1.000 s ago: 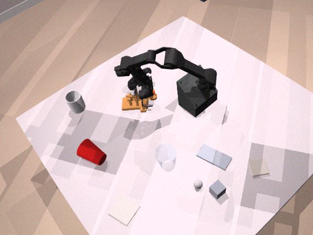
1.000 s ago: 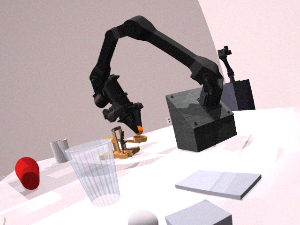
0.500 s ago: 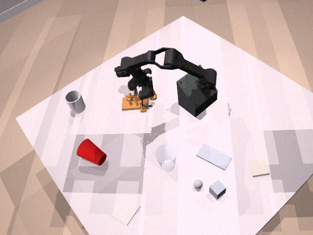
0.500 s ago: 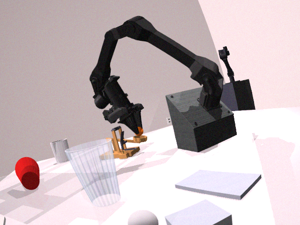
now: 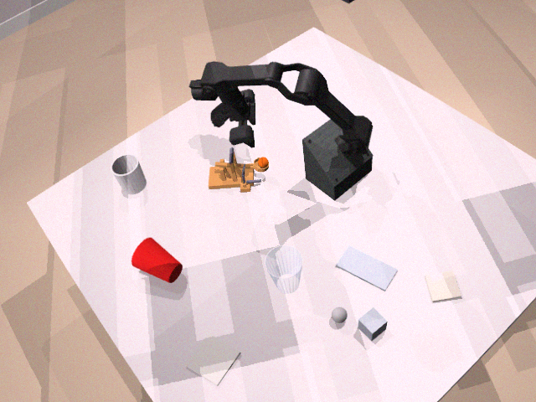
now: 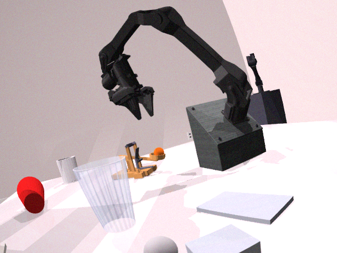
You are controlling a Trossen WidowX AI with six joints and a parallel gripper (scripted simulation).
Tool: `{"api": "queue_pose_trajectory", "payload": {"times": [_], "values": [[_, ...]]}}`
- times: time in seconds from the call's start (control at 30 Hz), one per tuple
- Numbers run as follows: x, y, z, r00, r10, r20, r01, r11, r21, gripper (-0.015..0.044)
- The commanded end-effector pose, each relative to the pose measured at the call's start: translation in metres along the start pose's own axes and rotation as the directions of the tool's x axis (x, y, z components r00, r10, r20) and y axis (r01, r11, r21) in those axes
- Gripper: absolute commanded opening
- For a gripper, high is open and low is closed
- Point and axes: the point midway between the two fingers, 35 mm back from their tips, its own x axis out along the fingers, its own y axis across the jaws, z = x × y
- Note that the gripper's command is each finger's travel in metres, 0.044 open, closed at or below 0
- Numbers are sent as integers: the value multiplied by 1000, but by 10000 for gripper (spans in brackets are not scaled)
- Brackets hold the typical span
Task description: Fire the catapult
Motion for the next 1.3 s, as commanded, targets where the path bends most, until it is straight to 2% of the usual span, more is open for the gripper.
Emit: {"api": "queue_pose_trajectory", "payload": {"times": [0.0,0.23,0.47,0.77,1.13,1.27], "values": [[10,-2,18,999,-18,31,18,1000,19,440],[-3,-12,75,963,-79,258,61,995,77,440],[-28,-16,130,874,-112,473,59,990,125,440],[-74,-10,191,694,-107,712,4,989,145,440],[-144,13,246,410,-32,912,-101,992,80,440],[-149,15,248,392,-25,920,-107,992,73,440]]}}
